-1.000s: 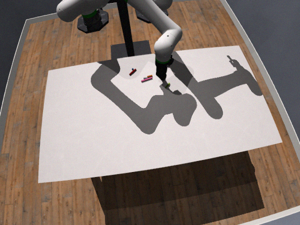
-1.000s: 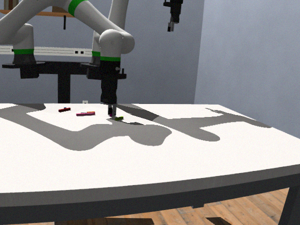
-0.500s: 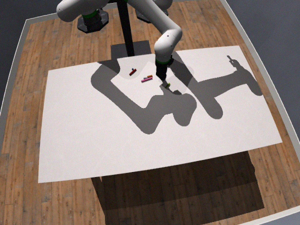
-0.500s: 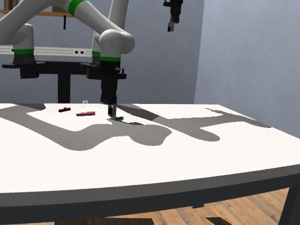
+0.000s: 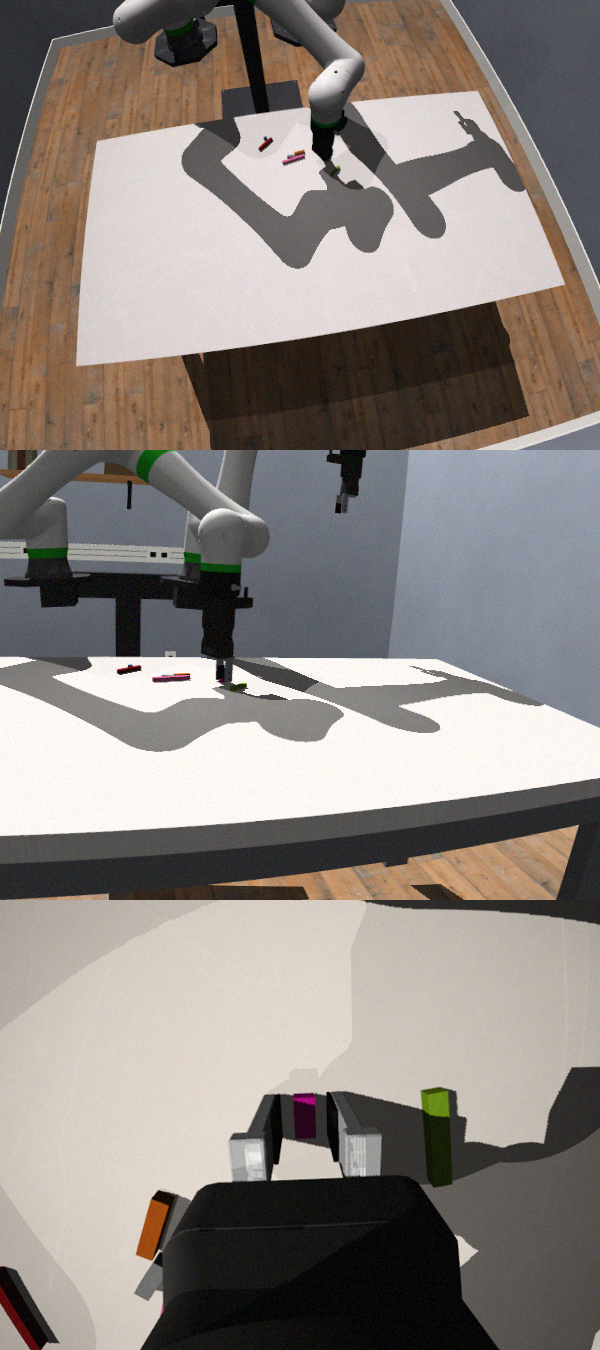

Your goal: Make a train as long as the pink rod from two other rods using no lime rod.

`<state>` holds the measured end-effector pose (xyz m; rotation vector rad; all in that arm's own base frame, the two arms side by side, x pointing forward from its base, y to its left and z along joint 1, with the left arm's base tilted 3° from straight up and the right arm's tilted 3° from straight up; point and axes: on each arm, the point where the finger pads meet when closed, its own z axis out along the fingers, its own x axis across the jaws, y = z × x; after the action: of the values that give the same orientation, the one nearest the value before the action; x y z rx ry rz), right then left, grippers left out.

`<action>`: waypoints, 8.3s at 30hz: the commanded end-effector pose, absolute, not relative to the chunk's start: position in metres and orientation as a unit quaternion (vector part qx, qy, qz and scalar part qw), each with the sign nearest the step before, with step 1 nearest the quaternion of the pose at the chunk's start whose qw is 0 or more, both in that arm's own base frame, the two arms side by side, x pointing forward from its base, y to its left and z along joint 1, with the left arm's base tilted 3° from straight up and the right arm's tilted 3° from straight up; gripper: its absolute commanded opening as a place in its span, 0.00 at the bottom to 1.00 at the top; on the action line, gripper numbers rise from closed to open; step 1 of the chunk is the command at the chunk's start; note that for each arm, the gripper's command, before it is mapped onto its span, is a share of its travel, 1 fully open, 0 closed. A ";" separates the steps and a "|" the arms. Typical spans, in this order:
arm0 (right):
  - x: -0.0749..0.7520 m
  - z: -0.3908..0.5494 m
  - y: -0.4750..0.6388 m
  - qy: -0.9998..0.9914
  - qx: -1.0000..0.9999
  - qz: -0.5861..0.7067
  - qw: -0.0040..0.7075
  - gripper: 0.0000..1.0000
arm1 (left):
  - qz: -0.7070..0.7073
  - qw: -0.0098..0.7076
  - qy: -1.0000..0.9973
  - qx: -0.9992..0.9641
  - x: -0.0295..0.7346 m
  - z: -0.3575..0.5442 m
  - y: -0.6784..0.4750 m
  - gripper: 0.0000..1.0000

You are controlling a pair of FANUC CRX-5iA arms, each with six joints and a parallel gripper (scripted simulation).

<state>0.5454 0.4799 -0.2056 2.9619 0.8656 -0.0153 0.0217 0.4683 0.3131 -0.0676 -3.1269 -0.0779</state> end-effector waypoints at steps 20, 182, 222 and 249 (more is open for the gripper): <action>0.546 -0.204 0.481 0.281 0.959 -0.004 0.027 0.24 | -0.026 0.006 -0.999 -0.022 0.022 0.314 0.468 1.00; 0.690 -0.182 0.318 0.385 0.922 -0.007 0.027 0.24 | -0.026 0.006 -0.999 -0.022 0.022 0.314 0.468 1.00; 0.690 -0.193 0.317 0.385 0.922 -0.007 0.027 0.24 | -0.026 0.006 -0.999 -0.022 0.022 0.314 0.468 1.00; 0.690 -0.193 0.317 0.385 0.922 -0.007 0.027 0.36 | -0.026 0.006 -0.999 -0.022 0.022 0.314 0.468 1.00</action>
<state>0.6887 0.3167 -0.1950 2.8487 1.1901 -0.0248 0.0217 0.4683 0.3131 -0.0676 -3.1269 -0.0779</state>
